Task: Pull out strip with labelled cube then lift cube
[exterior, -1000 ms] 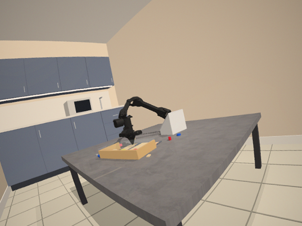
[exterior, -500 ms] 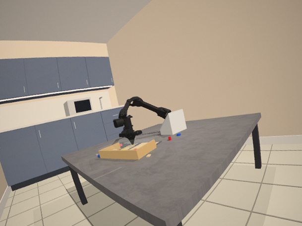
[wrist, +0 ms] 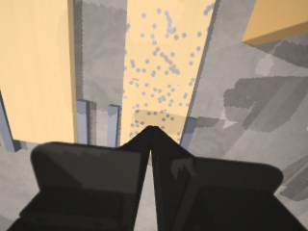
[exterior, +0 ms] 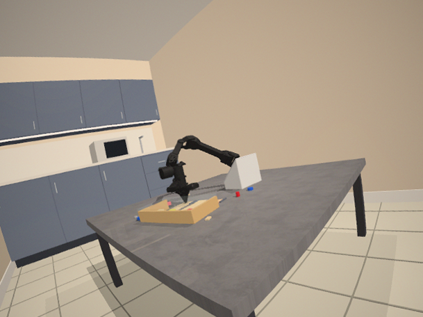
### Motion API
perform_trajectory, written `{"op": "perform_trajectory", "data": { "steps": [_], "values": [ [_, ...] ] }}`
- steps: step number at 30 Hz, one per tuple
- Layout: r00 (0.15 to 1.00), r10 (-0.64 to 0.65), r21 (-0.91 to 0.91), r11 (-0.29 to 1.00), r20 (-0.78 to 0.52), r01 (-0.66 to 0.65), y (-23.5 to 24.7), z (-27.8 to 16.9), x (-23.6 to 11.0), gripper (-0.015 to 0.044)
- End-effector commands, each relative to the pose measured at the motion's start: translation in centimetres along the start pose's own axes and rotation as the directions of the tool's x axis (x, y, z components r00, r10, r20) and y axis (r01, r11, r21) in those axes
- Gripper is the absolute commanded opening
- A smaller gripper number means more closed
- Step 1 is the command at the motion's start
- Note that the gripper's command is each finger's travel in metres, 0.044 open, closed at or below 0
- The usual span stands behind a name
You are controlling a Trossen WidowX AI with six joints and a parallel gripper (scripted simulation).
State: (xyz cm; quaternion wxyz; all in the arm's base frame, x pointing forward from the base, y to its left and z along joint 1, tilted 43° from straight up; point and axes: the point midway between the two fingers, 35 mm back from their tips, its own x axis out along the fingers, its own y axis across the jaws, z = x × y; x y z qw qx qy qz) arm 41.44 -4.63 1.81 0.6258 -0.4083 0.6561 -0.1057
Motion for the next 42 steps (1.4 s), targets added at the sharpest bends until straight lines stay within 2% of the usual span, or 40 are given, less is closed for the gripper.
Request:
{"op": "perform_trajectory", "data": {
  "steps": [1, 16, 42],
  "values": [
    [1.000, -0.001, -0.002, 1.000, -0.005, 0.001, 0.0, 0.0, 0.4, 0.0000],
    [1.000, -0.001, -0.002, 1.000, -0.005, 0.001, -0.1, -0.1, 0.5, 0.0000],
    [1.000, -0.001, -0.004, 1.000, -0.007, 0.001, 0.1, -4.2, 0.6, 0.0000]
  ]
}}
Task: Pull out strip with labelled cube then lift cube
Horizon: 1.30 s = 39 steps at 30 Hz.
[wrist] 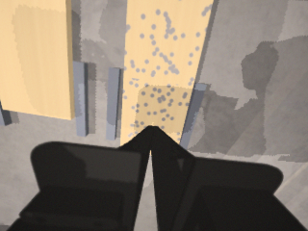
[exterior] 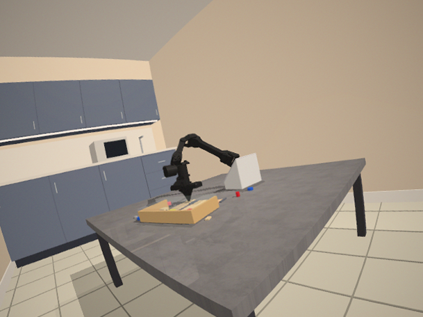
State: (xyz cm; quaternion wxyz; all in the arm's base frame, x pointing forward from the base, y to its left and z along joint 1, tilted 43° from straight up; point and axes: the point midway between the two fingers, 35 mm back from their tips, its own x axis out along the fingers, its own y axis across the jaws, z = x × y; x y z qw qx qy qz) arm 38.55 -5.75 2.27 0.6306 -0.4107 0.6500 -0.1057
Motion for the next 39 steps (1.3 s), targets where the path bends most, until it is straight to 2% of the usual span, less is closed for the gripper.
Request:
{"op": "perform_trajectory", "data": {
  "steps": [1, 39],
  "values": [
    [1.000, 0.006, -0.006, 1.000, -0.022, -0.006, 0.0, -1.3, 0.5, 0.0000],
    [1.000, 0.006, -0.009, 1.000, -0.025, -0.006, 0.2, -6.9, 0.5, 0.0000]
  ]
}}
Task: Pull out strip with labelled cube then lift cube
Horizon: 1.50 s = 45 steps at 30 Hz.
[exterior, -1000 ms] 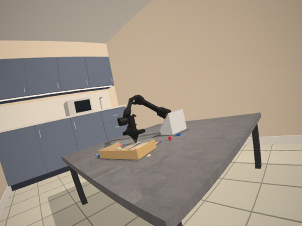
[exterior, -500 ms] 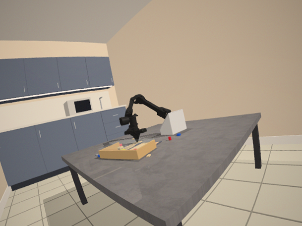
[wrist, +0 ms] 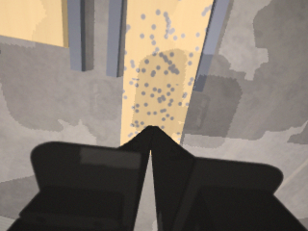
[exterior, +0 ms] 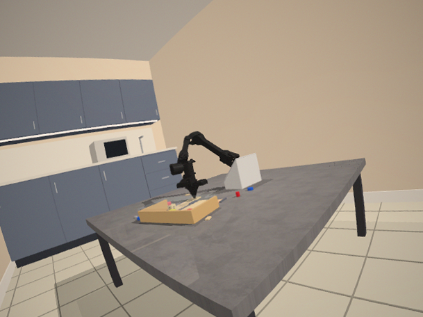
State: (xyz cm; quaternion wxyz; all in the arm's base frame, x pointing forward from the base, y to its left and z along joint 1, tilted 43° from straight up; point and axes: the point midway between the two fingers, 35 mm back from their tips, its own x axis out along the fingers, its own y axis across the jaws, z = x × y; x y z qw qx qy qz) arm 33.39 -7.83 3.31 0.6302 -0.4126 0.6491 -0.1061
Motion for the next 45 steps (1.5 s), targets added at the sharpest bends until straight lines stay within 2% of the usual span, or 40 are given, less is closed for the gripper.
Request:
{"op": "perform_trajectory", "data": {
  "steps": [1, 45],
  "values": [
    [1.000, 0.010, -0.007, 1.000, -0.025, -0.010, 0.2, -1.4, 0.6, 0.0000],
    [1.000, 0.010, -0.010, 1.000, -0.029, -0.010, 0.3, -7.8, 0.4, 0.0000]
  ]
}}
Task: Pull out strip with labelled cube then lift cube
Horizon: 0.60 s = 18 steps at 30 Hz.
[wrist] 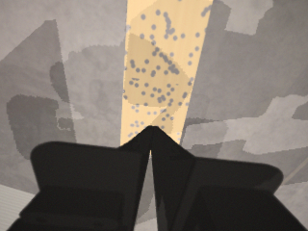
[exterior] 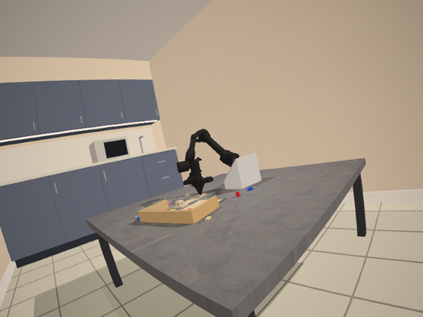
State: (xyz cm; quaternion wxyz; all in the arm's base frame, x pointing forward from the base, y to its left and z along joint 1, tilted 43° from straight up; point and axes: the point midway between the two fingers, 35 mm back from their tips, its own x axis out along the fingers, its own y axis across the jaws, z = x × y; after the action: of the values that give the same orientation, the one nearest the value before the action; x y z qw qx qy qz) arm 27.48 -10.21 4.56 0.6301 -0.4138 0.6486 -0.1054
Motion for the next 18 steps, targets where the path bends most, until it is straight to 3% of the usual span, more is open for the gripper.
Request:
{"op": "perform_trajectory", "data": {
  "steps": [1, 18],
  "values": [
    [0.999, 0.011, -0.008, 1.000, -0.030, -0.011, 0.3, -1.5, 0.5, 0.0000],
    [0.999, 0.011, -0.008, 1.000, -0.031, -0.011, 0.4, -3.1, 0.5, 0.0000]
  ]
}}
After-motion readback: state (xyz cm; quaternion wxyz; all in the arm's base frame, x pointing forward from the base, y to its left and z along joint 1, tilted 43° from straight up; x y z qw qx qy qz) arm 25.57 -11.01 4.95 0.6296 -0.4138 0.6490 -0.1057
